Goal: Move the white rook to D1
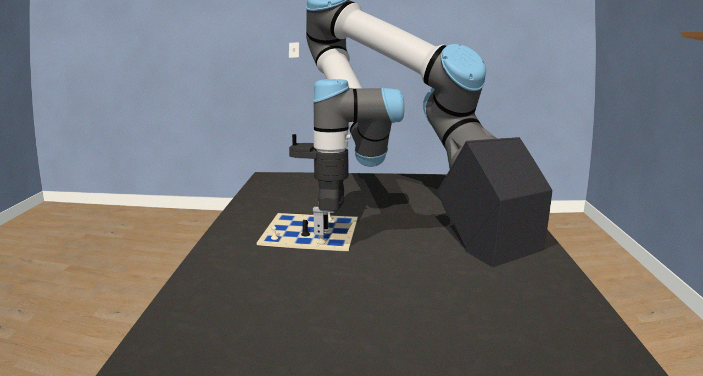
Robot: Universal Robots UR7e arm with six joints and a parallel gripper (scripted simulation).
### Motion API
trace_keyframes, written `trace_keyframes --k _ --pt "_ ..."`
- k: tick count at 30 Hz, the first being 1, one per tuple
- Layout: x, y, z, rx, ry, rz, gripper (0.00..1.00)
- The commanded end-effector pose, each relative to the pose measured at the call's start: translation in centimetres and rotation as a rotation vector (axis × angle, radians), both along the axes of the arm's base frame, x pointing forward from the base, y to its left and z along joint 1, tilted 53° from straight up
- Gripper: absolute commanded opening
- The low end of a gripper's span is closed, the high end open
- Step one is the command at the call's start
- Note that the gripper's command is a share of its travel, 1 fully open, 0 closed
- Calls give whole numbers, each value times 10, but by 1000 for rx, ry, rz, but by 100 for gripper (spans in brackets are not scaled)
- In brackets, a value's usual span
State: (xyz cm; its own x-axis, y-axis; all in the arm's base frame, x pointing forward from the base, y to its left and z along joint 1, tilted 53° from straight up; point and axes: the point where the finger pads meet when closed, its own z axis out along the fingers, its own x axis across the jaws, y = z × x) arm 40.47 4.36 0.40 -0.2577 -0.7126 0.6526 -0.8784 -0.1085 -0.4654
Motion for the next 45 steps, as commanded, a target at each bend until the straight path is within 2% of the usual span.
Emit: trace_keyframes --k 1,12,45 --pt "5 -7 -6 1 -2 1 73" --pt "8 -13 -11 1 -2 1 73" --pt "8 -13 -11 1 -3 2 73"
